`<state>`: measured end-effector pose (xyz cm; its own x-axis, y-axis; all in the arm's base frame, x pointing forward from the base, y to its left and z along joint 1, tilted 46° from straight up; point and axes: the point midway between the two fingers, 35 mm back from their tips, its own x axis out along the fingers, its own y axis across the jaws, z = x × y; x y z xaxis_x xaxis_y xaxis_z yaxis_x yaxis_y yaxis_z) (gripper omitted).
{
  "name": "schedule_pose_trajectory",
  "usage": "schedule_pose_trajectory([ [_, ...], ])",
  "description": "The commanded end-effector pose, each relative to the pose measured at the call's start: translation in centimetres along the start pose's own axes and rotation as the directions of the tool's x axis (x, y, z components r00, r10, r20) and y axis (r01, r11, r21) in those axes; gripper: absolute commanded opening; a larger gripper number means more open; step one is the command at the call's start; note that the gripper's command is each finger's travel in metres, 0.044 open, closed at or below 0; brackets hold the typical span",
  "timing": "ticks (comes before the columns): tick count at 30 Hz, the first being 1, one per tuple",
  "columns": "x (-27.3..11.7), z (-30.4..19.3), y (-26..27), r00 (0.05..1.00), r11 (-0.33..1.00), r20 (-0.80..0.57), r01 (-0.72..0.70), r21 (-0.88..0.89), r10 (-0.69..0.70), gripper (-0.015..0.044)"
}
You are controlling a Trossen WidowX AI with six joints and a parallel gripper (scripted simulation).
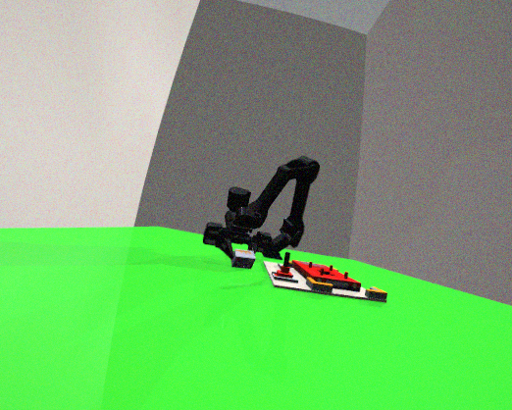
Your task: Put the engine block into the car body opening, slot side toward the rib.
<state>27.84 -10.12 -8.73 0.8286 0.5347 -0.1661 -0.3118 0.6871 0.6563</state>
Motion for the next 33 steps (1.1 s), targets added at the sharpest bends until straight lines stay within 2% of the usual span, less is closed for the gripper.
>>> schedule_pose_trajectory([
  [1, 0.23, -0.46, 0.03, 1.000, 1.000, -0.010, 0.001, 0.011, -0.001, 0.0000],
  [6, 0.23, -0.46, 0.03, 1.000, 1.000, -0.010, 0.001, 0.011, -0.001, 0.0000],
  [23, 0.00, -0.02, 0.00, 1.000, 1.000, 0.000, 0.000, 0.000, 0.000, 0.0440],
  [33, -0.52, 0.05, -0.16, 1.000, 1.000, -0.007, 0.002, 0.004, -0.002, 0.0440],
])
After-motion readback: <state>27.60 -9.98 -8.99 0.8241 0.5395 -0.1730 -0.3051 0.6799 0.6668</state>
